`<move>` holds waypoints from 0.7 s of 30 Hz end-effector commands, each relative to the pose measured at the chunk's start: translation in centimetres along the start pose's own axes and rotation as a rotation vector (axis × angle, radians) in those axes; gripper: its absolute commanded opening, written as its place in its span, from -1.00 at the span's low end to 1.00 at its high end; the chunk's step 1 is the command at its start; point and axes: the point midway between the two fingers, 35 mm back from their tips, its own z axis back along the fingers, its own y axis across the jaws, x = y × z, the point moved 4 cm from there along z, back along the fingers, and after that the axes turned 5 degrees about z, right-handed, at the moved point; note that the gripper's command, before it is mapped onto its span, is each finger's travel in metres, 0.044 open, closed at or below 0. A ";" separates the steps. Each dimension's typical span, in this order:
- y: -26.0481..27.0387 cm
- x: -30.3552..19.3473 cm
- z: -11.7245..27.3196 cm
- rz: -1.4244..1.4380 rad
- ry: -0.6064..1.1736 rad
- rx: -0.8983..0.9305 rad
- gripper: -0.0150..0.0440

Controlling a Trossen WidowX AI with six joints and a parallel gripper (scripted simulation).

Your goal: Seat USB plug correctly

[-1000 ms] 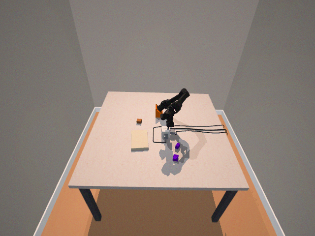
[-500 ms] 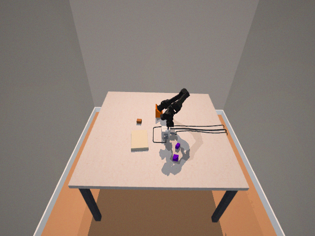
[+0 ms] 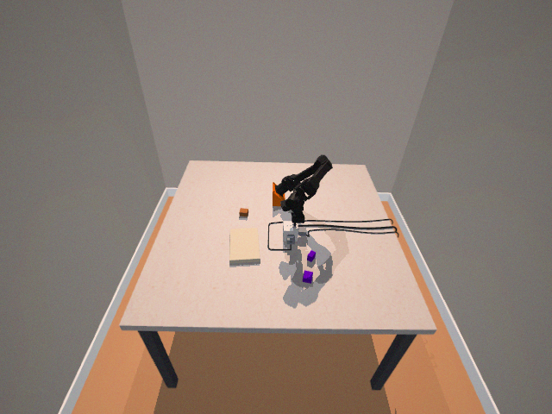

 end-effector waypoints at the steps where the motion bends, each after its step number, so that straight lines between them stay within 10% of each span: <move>1: 0.0 0.0 -0.1 -0.005 0.003 0.001 -0.49; 21: 0.0 0.0 -0.3 -0.005 0.003 0.001 -0.49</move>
